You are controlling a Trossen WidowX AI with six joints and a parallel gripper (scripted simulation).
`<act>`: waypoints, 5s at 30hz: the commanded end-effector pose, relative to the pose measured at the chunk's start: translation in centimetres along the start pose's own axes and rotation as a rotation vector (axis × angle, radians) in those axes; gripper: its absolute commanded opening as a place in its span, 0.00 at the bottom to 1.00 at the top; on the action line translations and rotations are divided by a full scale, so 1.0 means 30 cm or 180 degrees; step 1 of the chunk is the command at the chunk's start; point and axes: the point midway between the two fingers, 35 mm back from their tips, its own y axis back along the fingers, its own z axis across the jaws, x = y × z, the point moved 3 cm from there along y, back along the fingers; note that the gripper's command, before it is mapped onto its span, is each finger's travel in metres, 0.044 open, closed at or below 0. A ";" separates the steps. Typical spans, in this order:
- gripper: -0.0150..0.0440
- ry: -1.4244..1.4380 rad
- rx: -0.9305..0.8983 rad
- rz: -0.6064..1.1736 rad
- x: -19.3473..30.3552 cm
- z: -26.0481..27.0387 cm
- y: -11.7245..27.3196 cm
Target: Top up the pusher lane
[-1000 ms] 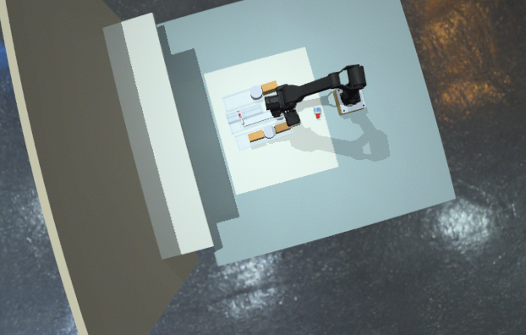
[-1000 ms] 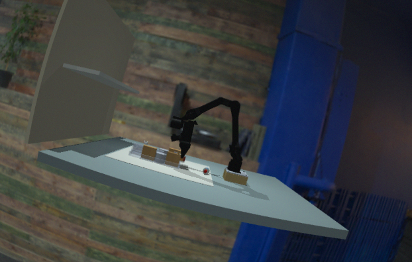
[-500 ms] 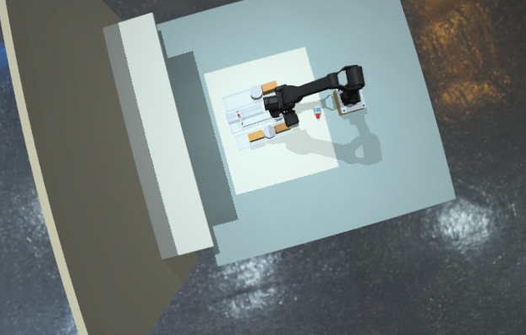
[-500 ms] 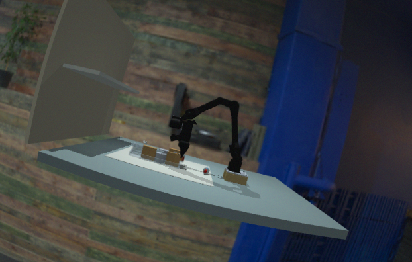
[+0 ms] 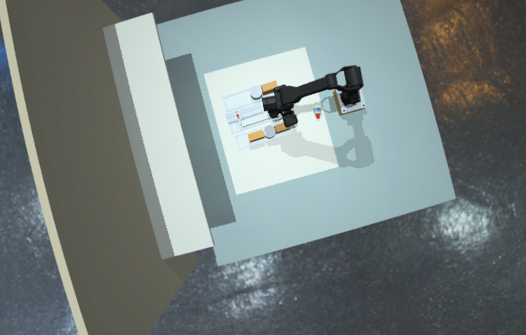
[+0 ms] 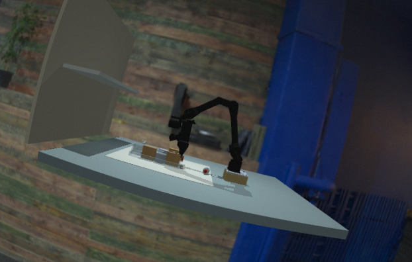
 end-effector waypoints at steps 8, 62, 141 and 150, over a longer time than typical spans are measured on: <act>0.25 -0.0005 0.0008 -0.0126 -0.047 -0.002 0.025; 0.25 -0.0005 0.0008 -0.0128 -0.077 -0.001 0.028; 0.25 -0.0005 0.0008 -0.0131 -0.100 -0.001 0.002; 0.25 -0.0005 0.0008 -0.0130 -0.100 -0.001 -0.006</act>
